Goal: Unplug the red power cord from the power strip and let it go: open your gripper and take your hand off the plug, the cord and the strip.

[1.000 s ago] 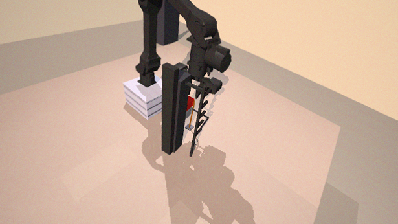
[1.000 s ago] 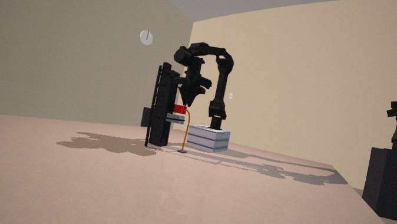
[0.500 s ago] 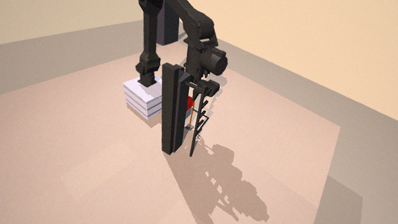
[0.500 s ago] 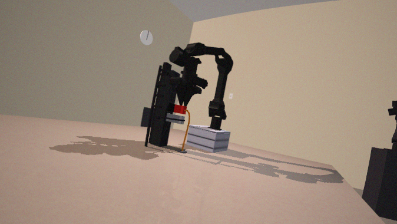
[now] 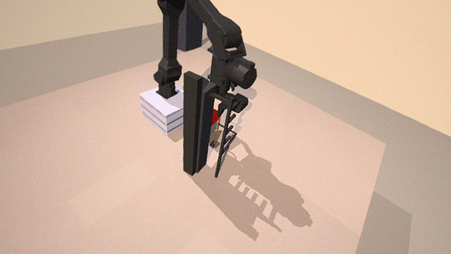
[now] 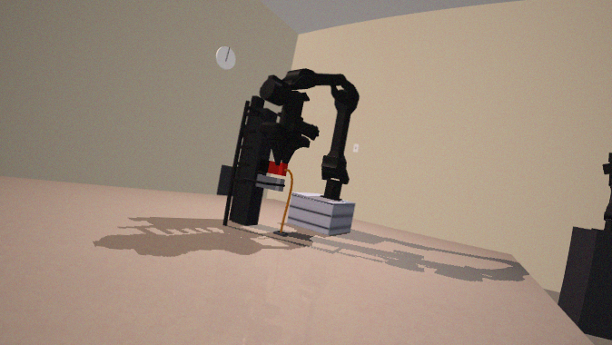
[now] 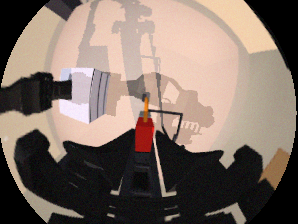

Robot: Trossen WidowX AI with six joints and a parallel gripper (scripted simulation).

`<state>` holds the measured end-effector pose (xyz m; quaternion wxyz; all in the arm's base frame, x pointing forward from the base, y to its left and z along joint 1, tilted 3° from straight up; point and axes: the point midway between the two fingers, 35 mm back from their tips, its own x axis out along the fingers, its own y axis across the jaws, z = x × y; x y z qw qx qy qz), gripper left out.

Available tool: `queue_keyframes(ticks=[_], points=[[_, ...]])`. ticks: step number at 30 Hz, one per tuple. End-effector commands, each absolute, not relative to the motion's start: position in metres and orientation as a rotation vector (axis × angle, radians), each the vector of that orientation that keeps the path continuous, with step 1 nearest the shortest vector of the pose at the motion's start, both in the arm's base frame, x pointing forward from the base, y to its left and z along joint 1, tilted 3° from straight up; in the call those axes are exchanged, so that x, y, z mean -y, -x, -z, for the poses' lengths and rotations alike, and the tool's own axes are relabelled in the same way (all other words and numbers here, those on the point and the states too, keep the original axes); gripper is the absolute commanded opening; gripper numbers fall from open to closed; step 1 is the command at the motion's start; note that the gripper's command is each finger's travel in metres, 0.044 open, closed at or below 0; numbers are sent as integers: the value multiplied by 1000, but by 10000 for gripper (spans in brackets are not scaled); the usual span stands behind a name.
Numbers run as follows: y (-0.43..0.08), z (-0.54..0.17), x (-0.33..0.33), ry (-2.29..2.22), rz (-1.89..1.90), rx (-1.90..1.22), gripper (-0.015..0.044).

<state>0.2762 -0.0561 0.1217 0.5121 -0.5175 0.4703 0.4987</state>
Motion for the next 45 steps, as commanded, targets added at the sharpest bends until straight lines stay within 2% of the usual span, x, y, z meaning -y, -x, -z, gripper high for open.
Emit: queue_keyframes(ticks=[1,2,11,12,45], points=[[-276,-122,56,1245,-1199,-1131,107],[-276,-122,56,1245,-1199,-1131,81],[-276,-122,56,1245,-1199,-1131,21],[-276,-122,56,1245,-1200,-1131,0],[-275,-122,4,1240,-1208,-1125,0]])
